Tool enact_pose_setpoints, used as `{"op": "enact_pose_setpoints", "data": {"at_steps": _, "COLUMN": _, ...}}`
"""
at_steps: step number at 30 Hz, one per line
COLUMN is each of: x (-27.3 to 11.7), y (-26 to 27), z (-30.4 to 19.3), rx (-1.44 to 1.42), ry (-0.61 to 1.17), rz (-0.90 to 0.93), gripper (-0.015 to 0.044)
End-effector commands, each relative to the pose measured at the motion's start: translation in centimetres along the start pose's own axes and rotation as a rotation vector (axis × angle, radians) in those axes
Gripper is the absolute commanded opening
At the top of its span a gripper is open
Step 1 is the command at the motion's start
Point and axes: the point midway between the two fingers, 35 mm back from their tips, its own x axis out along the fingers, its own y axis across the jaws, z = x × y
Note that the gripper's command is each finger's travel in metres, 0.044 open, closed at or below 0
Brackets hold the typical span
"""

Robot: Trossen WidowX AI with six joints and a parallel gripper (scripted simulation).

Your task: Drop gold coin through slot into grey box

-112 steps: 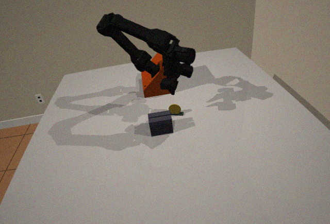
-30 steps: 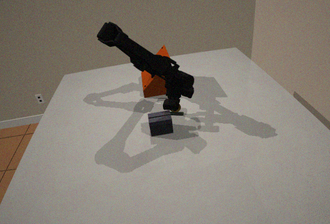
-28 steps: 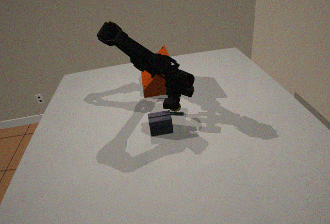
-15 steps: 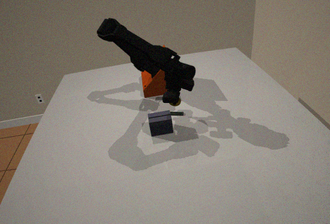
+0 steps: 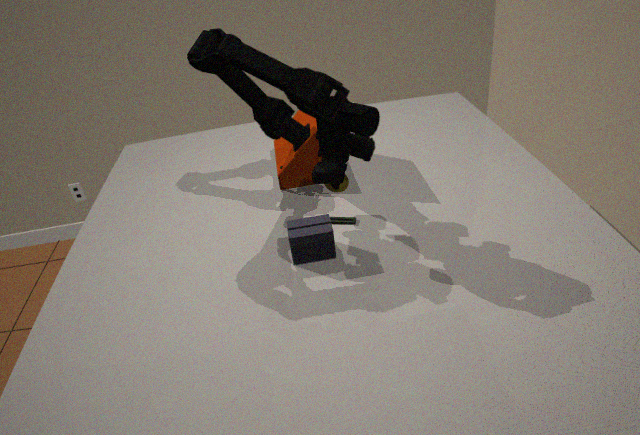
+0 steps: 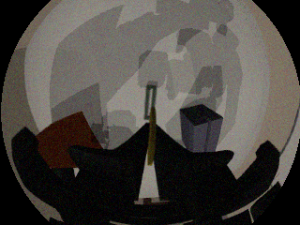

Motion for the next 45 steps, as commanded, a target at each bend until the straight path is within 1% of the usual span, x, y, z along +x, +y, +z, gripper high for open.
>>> {"op": "enact_pose_setpoints", "data": {"at_steps": 1, "x": -1.0, "y": 0.0, "z": 0.0, "rx": 0.006, "ry": -0.004, "rz": 0.001, "gripper": 0.0}}
{"op": "enact_pose_setpoints", "data": {"at_steps": 4, "x": -1.0, "y": 0.2, "z": 0.0, "rx": -0.039, "ry": -0.004, "rz": 0.001, "gripper": 0.0}}
{"op": "enact_pose_setpoints", "data": {"at_steps": 13, "x": -1.0, "y": 0.9, "z": 0.5, "rx": -0.306, "ry": -0.005, "rz": 0.0, "gripper": 0.0}}
{"op": "enact_pose_setpoints", "data": {"at_steps": 21, "x": -1.0, "y": 0.7, "z": 0.5, "rx": -0.311, "ry": -0.005, "rz": 0.0, "gripper": 0.0}}
{"op": "enact_pose_setpoints", "data": {"at_steps": 45, "x": -1.3, "y": -4.3, "z": -0.7, "rx": -0.306, "ry": -0.021, "rz": 0.003, "gripper": 0.0}}
